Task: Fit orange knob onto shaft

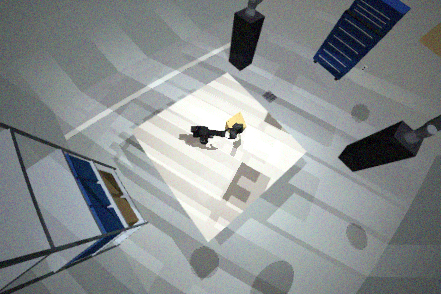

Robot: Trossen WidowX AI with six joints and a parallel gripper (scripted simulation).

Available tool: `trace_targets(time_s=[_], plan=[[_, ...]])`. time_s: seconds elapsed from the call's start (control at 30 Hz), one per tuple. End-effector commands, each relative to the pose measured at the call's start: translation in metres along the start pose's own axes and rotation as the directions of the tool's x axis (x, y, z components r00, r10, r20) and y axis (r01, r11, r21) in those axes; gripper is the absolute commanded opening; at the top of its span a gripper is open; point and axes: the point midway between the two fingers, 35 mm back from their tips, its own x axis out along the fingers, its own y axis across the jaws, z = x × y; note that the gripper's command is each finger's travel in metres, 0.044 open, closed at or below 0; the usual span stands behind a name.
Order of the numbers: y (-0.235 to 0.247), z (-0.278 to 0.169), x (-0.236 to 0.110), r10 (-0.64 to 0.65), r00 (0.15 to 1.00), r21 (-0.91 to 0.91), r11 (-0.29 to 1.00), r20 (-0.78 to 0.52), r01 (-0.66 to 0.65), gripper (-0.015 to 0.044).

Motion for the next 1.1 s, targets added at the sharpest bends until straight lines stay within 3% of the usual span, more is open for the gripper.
trace_targets(time_s=[0.0, 0.2, 0.4, 1.07], plan=[[-0.0008, 0.0007, -0.002, -0.002, 1.0, 0.002, 1.0, 0.001, 0.002, 0.0], [-0.0013, 0.0017, -0.0051, -0.002, 1.0, -0.025, 1.0, 0.001, 0.002, 0.0], [-0.004, 0.002, -0.0054, -0.002, 1.0, -0.206, 0.979, 0.001, 0.002, 0.0], [-0.0026, 0.0018, -0.004, -0.002, 1.0, -0.206, 0.979, 0.001, 0.002, 0.0]])
